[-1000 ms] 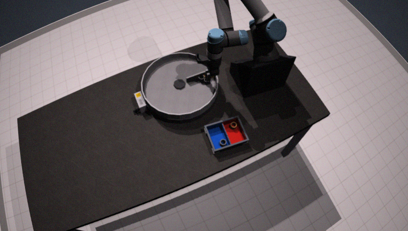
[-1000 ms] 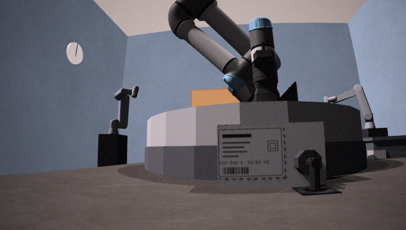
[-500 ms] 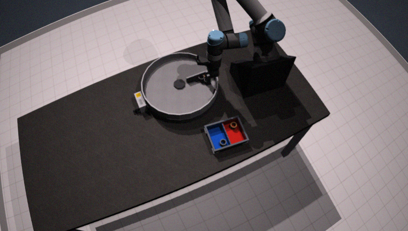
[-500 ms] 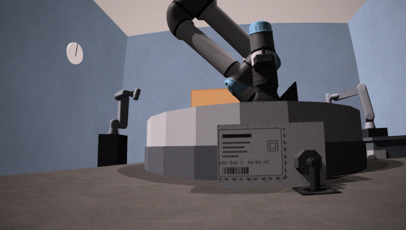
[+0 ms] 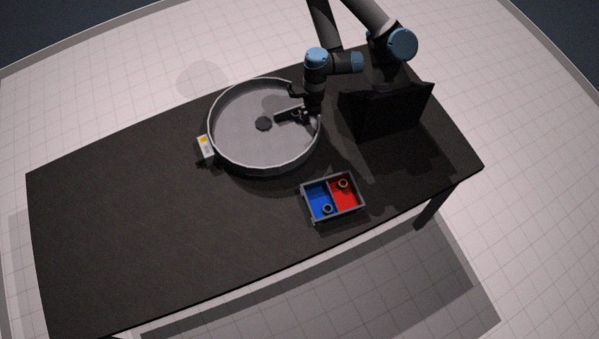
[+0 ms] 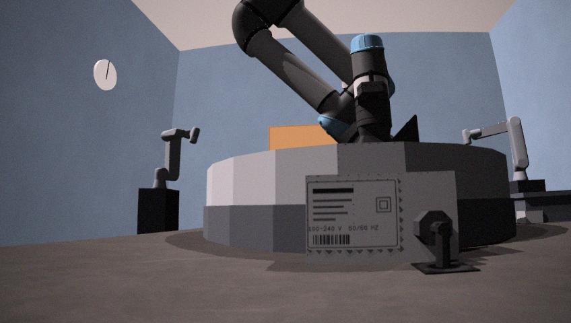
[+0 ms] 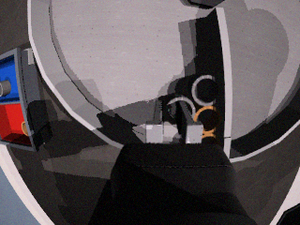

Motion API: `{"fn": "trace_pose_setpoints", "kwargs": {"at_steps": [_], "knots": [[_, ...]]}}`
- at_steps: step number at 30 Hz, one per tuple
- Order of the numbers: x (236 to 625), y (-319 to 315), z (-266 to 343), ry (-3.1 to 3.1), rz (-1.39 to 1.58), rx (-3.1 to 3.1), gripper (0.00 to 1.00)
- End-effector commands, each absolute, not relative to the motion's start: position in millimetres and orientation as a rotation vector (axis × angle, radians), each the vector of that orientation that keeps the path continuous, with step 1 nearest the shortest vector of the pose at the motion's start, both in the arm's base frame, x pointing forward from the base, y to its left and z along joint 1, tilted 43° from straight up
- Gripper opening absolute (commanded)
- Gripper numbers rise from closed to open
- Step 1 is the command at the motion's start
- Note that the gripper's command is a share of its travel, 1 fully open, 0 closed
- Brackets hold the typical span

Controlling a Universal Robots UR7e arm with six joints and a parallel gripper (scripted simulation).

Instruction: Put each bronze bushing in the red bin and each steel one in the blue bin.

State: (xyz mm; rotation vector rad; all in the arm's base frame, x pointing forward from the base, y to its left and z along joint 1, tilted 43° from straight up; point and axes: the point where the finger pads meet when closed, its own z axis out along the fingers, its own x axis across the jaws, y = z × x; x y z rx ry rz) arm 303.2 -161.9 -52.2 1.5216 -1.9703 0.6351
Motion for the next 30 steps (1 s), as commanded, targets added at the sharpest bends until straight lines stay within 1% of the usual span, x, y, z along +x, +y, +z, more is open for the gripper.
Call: {"fn": "trace_pose_setpoints", "kwargs": {"at_steps": [1, 24, 25, 30], "knots": [[303.2, -163.0, -53.3, -1.970, 0.637, 1.523, 0.40], [301.3, -172.2, -63.2, -1.970, 0.638, 1.523, 0.40], [301.3, -172.0, -63.0, -1.970, 0.637, 1.523, 0.00], [301.3, -172.0, -63.0, -1.970, 0.637, 1.523, 0.00]]}}
